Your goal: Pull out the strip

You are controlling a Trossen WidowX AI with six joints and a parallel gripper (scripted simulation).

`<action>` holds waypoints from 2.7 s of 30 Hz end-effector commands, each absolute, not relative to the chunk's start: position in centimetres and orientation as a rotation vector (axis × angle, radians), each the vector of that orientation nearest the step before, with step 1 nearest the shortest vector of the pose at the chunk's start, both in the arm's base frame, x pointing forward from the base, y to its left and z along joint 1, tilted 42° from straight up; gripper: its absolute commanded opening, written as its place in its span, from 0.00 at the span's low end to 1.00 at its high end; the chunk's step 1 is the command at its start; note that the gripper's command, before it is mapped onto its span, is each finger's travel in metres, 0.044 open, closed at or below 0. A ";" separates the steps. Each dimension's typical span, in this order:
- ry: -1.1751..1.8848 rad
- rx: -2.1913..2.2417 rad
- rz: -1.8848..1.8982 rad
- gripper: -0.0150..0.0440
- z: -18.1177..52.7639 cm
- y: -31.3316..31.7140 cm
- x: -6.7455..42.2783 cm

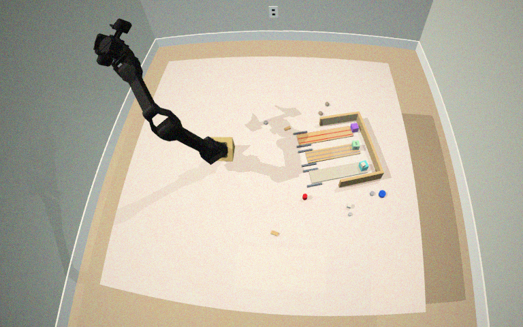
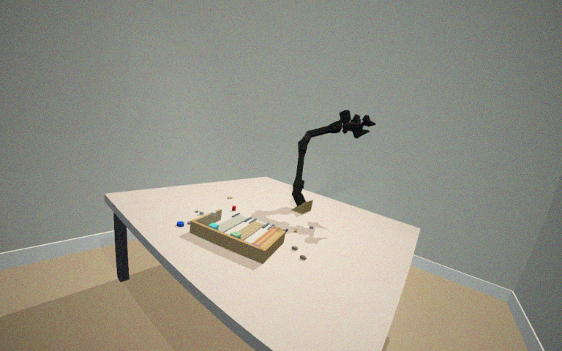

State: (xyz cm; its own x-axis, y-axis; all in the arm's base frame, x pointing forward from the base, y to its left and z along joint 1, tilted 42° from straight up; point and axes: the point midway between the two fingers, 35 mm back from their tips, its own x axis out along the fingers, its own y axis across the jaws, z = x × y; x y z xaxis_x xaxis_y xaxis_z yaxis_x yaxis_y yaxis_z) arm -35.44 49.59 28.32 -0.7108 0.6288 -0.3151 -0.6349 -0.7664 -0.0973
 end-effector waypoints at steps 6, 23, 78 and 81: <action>0.146 -0.465 2.059 0.93 26.0 53.7 -23.1; 0.322 -0.558 1.283 0.93 20.5 51.9 5.0; 0.826 -0.753 -0.277 0.62 12.1 10.9 35.4; 0.961 -0.768 -0.302 0.49 11.2 9.8 36.9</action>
State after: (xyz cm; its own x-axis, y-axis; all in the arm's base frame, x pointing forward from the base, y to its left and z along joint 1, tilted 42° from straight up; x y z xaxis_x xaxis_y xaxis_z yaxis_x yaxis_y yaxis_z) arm 35.23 11.04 12.60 0.6753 -0.4906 -0.5507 -0.0532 0.7123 -0.6998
